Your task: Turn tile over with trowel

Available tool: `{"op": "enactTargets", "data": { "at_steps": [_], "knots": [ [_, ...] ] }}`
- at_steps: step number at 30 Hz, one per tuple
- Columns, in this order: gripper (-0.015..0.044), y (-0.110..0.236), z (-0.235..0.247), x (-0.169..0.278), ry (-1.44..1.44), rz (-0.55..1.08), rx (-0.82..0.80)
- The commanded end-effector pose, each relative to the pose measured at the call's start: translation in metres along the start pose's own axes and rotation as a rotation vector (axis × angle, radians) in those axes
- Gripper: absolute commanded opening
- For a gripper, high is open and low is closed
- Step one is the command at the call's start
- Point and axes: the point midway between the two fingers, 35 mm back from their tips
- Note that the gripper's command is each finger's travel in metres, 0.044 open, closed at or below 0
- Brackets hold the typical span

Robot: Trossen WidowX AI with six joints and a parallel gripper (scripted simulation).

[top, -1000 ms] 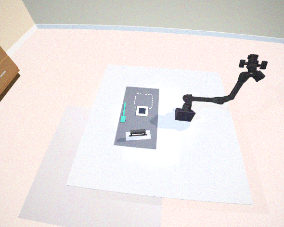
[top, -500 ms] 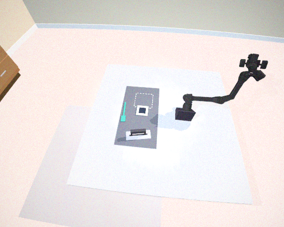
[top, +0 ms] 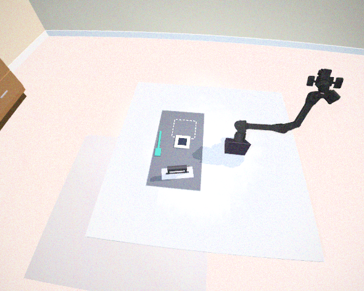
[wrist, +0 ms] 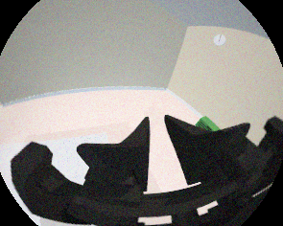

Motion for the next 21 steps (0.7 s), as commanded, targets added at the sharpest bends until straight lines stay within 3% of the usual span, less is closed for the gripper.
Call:
{"op": "enactTargets", "data": {
  "at_steps": [1, 4, 17, 21],
  "knots": [
    [0.0074, 0.0000, 0.0000, 0.0000, 0.000, 0.000, 0.000],
    [0.0000, 0.0000, 0.0000, 0.0000, 0.000, 0.000, 0.000],
    [0.0000, 0.0000, 0.0000, 0.0000, 0.000, 0.000, 0.000],
    [0.0100, 0.0000, 0.0000, 0.0000, 0.000, 0.000, 0.000]
  ]
}}
Point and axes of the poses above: the point midway between the two fingers, 35 mm back from their tips, its own y axis back along the fingers, its own z axis across the jaws, x = y × z, and after that the axes turned 3 degrees about y, right-handed
